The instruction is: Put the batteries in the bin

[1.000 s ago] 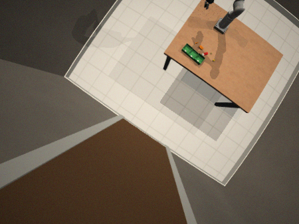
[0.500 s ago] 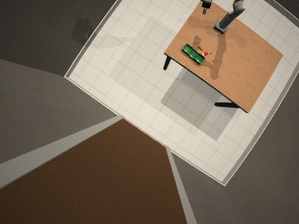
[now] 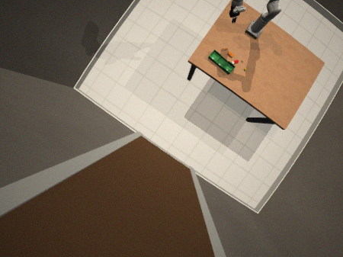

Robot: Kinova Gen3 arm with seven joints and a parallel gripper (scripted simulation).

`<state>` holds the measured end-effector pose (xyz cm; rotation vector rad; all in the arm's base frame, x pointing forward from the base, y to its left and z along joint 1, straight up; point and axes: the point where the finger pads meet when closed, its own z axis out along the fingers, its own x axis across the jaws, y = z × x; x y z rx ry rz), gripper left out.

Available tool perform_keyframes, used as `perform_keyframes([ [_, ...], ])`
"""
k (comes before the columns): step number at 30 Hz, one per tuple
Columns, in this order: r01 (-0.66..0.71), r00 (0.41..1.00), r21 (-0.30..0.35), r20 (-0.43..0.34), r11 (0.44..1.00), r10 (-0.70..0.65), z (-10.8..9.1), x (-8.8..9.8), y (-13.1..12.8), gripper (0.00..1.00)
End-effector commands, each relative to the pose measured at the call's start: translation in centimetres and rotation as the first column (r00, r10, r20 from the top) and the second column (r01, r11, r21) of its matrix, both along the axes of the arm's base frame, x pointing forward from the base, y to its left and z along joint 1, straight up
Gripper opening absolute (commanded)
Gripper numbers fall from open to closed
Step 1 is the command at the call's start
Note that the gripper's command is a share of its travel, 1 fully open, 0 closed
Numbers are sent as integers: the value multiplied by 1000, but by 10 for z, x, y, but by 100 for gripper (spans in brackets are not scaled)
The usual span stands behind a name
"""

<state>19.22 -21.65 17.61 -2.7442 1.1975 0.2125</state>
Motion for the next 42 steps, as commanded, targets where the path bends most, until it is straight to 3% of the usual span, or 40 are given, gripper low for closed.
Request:
perform_keyframes([
  [1, -124, 992, -5, 16, 992, 124, 0, 16, 9, 31],
  [5, -317, 947, -16, 38, 948, 318, 1, 36, 23, 31],
  [9, -498, 865, -29, 57, 867, 498, 1, 50, 33, 31],
  [11, -498, 865, -29, 57, 867, 498, 1, 50, 33, 31],
  [13, -581, 811, -37, 66, 813, 582, 1, 62, 44, 31],
  [15, -658, 748, -45, 74, 752, 659, 1, 63, 45, 31],
  [20, -821, 561, -67, 89, 567, 823, 2, 87, 68, 31],
  [26, -949, 291, -95, 100, 300, 951, 2, 109, 95, 31],
  [28, -949, 291, -95, 100, 300, 951, 2, 109, 95, 31],
  [35, -991, -55, -128, 102, -41, 993, 3, 131, 127, 31],
  [42, -912, -394, -159, 92, -377, 915, 4, 151, 160, 31],
])
